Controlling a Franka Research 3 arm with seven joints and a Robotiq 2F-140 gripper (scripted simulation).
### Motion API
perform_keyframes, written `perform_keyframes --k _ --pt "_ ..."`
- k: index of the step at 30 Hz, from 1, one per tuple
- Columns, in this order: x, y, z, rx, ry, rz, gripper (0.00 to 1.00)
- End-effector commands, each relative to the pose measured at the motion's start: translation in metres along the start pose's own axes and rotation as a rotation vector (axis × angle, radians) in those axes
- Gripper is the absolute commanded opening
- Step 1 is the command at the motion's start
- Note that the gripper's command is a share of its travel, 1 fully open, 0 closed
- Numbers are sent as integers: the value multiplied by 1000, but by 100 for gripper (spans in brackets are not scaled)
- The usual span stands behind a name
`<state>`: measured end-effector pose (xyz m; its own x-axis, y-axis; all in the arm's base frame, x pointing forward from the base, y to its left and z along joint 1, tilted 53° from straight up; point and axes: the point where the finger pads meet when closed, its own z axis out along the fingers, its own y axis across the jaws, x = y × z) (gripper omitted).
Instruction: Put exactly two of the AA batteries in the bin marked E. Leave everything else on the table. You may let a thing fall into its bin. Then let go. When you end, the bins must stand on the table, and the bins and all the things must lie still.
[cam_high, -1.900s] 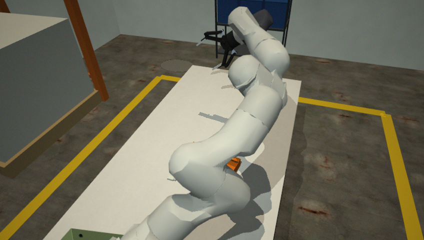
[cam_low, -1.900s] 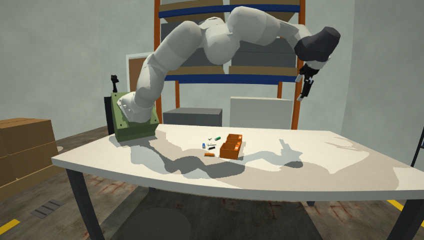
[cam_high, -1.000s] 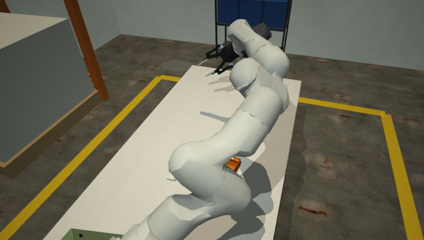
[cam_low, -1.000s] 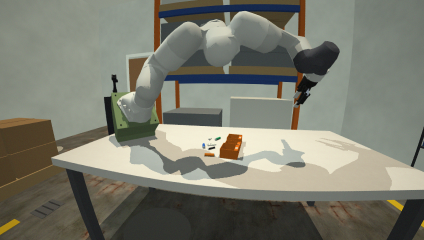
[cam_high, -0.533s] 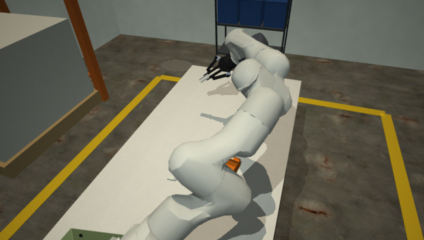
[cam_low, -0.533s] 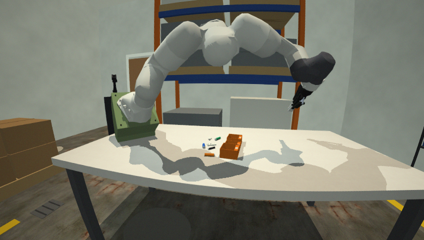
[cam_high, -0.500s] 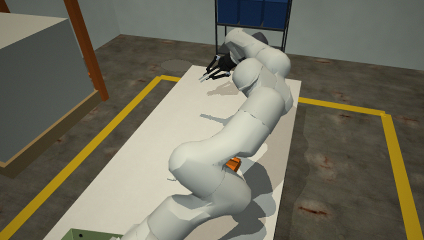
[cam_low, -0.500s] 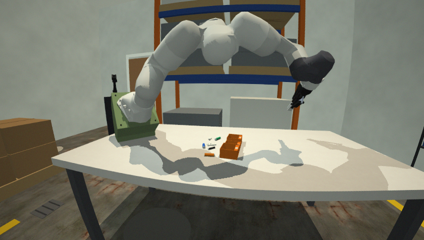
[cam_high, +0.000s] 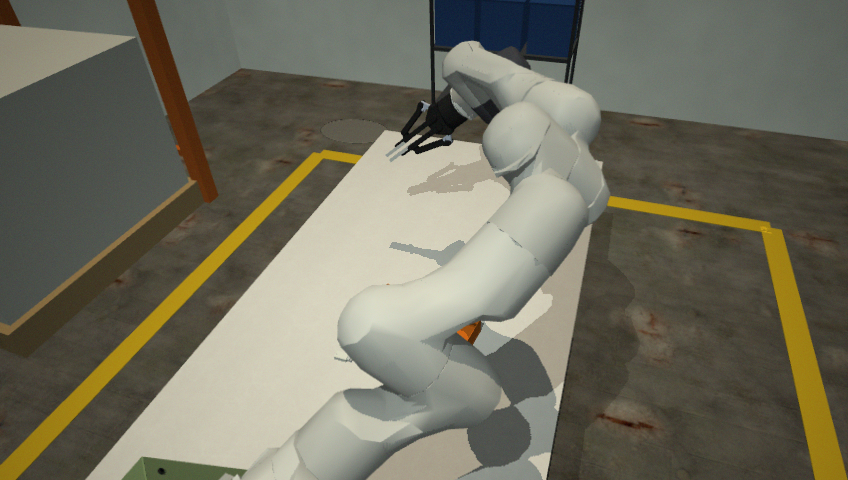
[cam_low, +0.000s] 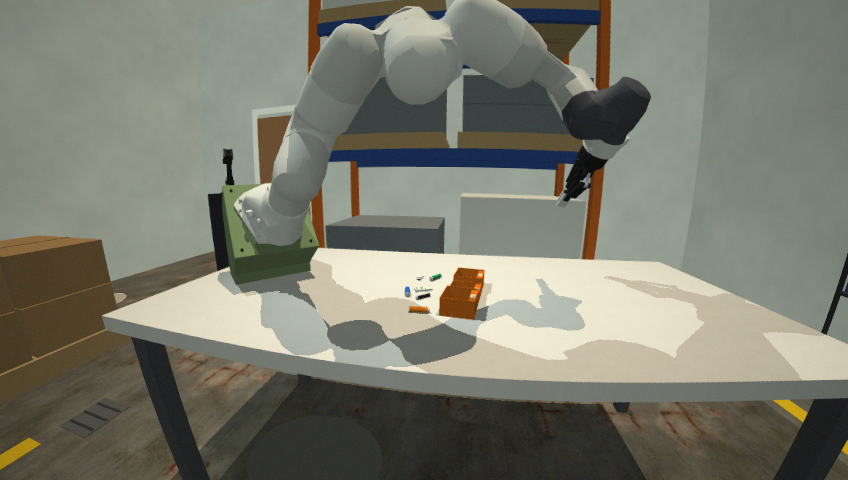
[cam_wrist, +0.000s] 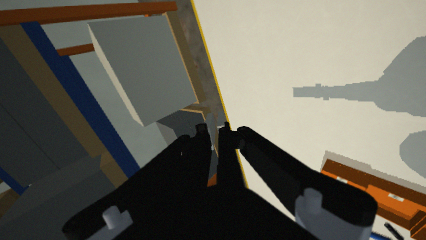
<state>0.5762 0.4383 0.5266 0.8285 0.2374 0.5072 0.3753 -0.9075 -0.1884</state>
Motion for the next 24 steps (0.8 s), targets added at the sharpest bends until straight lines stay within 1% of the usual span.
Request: perform_keyframes --k 1,3,4,5,8,11,12,14,15,16,17,19,20,21,22,24 --pt "-20 -8 -6 -24 -9 28 5" --pt "-33 -11 -9 -24 -9 28 5" --pt "-33 -11 -9 -24 -9 28 5" --pt "-41 -13 -10 -51 -23 18 5" --pt "-62 -18 -14 -51 -23 18 5" --pt "-62 -18 -14 -51 -23 18 5" --pt "-70 -19 -15 -83 -34 7 5" --pt "-86 -21 -17 -83 -34 7 5" --pt "-91 -22 -18 -83 -34 7 5" --pt "-91 -22 -18 -83 -34 7 5" --pt "-100 -22 -19 -120 -41 -6 5" --pt "-116 -23 -21 -120 -41 -6 5" --pt "-122 -23 -21 -120 -41 -6 5" --pt "-122 -23 -21 -120 -41 -6 5" --pt "-130 -23 -22 -161 -45 -19 5" --pt "-146 -23 -23 -161 -45 -19 5"
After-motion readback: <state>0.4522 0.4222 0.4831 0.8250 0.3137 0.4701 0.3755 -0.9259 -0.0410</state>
